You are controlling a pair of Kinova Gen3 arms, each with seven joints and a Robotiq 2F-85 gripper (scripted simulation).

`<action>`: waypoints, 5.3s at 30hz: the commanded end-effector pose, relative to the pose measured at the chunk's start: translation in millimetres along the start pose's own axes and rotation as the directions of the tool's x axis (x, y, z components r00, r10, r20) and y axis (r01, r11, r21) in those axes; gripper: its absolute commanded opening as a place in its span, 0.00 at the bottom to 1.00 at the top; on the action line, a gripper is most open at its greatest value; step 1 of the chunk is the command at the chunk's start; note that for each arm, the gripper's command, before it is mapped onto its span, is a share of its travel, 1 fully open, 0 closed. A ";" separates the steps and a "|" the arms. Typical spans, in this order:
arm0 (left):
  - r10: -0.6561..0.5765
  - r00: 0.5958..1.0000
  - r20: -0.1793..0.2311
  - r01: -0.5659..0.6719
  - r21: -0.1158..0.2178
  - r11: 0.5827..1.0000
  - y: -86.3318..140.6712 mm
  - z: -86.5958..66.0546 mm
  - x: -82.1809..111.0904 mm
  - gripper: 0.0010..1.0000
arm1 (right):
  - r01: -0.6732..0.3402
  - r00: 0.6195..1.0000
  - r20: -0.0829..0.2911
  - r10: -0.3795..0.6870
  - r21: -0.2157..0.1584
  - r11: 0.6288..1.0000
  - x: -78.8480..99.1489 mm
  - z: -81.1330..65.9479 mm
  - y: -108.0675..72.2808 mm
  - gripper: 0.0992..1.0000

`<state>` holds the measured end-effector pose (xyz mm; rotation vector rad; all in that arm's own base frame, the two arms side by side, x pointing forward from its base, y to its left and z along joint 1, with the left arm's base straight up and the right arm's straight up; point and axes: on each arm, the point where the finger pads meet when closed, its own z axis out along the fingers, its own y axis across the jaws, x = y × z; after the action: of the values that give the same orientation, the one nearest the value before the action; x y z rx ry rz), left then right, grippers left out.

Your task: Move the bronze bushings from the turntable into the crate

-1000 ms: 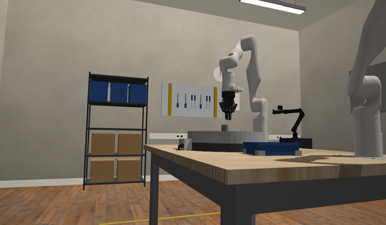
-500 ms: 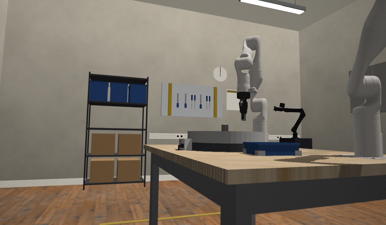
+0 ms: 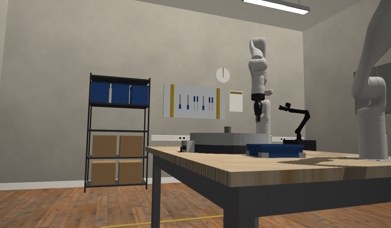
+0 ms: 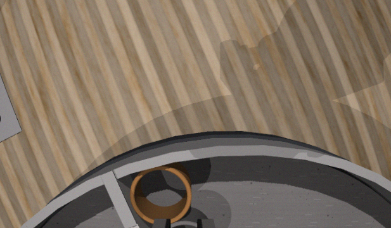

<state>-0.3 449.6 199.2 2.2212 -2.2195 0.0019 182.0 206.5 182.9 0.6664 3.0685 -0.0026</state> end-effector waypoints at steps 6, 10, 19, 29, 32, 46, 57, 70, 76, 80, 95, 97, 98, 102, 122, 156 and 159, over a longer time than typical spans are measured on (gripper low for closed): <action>0.000 1.000 0.002 0.000 0.000 1.000 0.1 -0.8 -0.4 1.00 | 0.011 1.000 0.000 -0.011 -0.002 1.000 2.2 -0.4 -0.2 0.13; 0.000 1.000 0.002 0.000 0.000 1.000 0.1 -0.8 -0.4 1.00 | 0.011 1.000 0.000 -0.011 -0.002 1.000 2.2 -0.4 -0.2 0.13; 0.000 1.000 0.002 0.000 0.000 1.000 0.1 -0.8 -0.4 1.00 | 0.011 1.000 0.000 -0.011 -0.002 1.000 2.2 -0.4 -0.2 0.13; 0.000 1.000 0.002 0.000 0.000 1.000 0.1 -0.8 -0.4 1.00 | 0.011 1.000 0.000 -0.011 -0.002 1.000 2.2 -0.4 -0.2 0.13; 0.000 1.000 0.002 0.000 0.000 1.000 0.1 -0.8 -0.4 1.00 | 0.011 1.000 0.000 -0.011 -0.002 1.000 2.2 -0.4 -0.2 0.13; 0.000 1.000 0.002 0.000 0.000 1.000 0.1 -0.8 -0.4 1.00 | 0.012 1.000 -0.001 -0.012 -0.002 1.000 3.2 -0.4 0.8 0.13; 0.000 1.000 0.002 0.000 0.000 1.000 0.1 -0.8 -0.4 1.00 | 0.012 1.000 -0.001 -0.012 -0.002 1.000 3.2 -0.4 0.8 0.13; 0.000 1.000 0.002 0.000 0.000 1.000 0.1 -0.8 -0.4 1.00 | 0.012 1.000 -0.001 -0.012 -0.002 1.000 3.2 -0.4 0.8 0.13; 0.000 1.000 0.002 0.000 0.000 1.000 0.1 -0.8 -0.4 1.00 | 0.012 1.000 -0.001 -0.012 -0.002 1.000 3.2 -0.4 0.8 0.13; 0.000 1.000 0.002 0.000 0.000 1.000 0.1 -0.8 -0.4 1.00 | 0.012 1.000 -0.001 -0.012 -0.002 1.000 3.2 -0.4 0.8 0.13; 0.000 1.000 0.002 0.000 0.000 1.000 0.1 -0.8 -0.4 1.00 | 0.012 1.000 -0.001 -0.012 -0.002 1.000 3.2 22.4 0.8 0.13; 0.000 1.000 0.002 0.000 0.000 1.000 0.1 -0.8 -0.4 1.00 | 0.012 1.000 -0.001 -0.012 -0.002 1.000 3.2 22.4 0.8 0.13; 0.000 1.000 0.002 0.000 0.000 1.000 0.1 -0.8 -0.4 1.00 | 0.012 1.000 -0.001 -0.012 -0.002 1.000 3.2 22.4 0.8 0.13; 0.000 1.000 0.002 0.000 0.000 1.000 0.1 -0.8 -0.4 1.00 | 0.012 1.000 -0.001 -0.012 -0.002 1.000 3.2 22.4 0.8 0.13; 0.000 1.000 0.002 0.000 0.000 1.000 0.1 -0.8 -0.4 1.00 | 0.012 1.000 -0.001 -0.012 -0.002 1.000 3.2 22.4 0.8 0.13; 0.000 1.000 0.002 0.000 0.000 1.000 0.1 -0.8 -0.4 1.00 | 0.012 1.000 -0.001 -0.012 -0.002 1.000 3.2 48.4 0.9 0.13; 0.000 1.000 0.002 0.000 0.000 1.000 0.1 -0.8 -0.4 1.00 | 0.012 1.000 -0.001 -0.012 -0.002 1.000 3.3 53.7 0.9 0.13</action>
<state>-0.3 449.6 199.2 2.2212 -2.2195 0.0019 179.1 208.2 133.1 0.6489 3.0741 -0.0005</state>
